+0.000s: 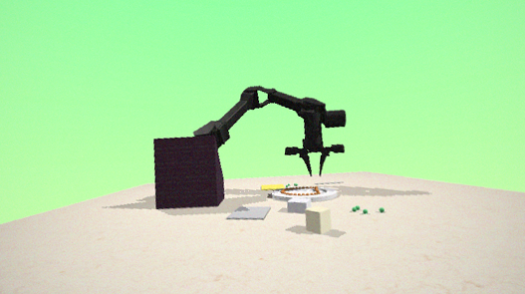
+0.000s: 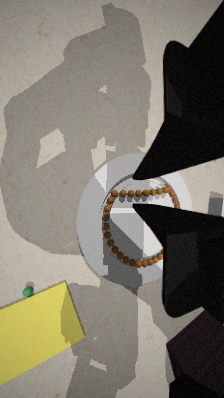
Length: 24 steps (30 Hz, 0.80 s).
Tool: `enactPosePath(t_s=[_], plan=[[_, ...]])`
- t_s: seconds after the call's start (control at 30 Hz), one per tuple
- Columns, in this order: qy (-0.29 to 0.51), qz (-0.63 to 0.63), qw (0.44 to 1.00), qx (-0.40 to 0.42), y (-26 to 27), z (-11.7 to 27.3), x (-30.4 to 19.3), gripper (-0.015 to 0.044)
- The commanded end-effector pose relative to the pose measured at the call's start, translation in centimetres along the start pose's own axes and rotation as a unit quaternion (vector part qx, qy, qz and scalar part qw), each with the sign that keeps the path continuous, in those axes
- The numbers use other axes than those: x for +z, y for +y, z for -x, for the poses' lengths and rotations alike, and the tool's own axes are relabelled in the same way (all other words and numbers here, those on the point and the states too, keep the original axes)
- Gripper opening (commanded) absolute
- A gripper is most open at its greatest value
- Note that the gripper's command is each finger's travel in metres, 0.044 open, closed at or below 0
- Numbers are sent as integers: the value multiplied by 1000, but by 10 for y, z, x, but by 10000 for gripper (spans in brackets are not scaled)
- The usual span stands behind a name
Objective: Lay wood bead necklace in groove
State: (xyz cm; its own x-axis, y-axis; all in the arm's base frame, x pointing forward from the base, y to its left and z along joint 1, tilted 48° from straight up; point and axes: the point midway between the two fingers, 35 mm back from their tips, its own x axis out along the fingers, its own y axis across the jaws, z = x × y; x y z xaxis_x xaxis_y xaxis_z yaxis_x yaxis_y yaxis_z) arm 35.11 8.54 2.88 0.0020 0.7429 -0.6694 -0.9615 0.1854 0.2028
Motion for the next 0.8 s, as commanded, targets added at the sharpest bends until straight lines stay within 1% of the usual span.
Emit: enactPosePath(t_s=[0.0,0.13,0.17,0.27,0.77], plan=[[1,9,1000,0,0,-3,0,120],[0,9,1000,0,0,-15,0,120],[0,11,1000,-2,-1,-7,1,120],[0,11,1000,-2,-1,-8,1,120],[0,9,1000,-1,-1,-32,0,120]])
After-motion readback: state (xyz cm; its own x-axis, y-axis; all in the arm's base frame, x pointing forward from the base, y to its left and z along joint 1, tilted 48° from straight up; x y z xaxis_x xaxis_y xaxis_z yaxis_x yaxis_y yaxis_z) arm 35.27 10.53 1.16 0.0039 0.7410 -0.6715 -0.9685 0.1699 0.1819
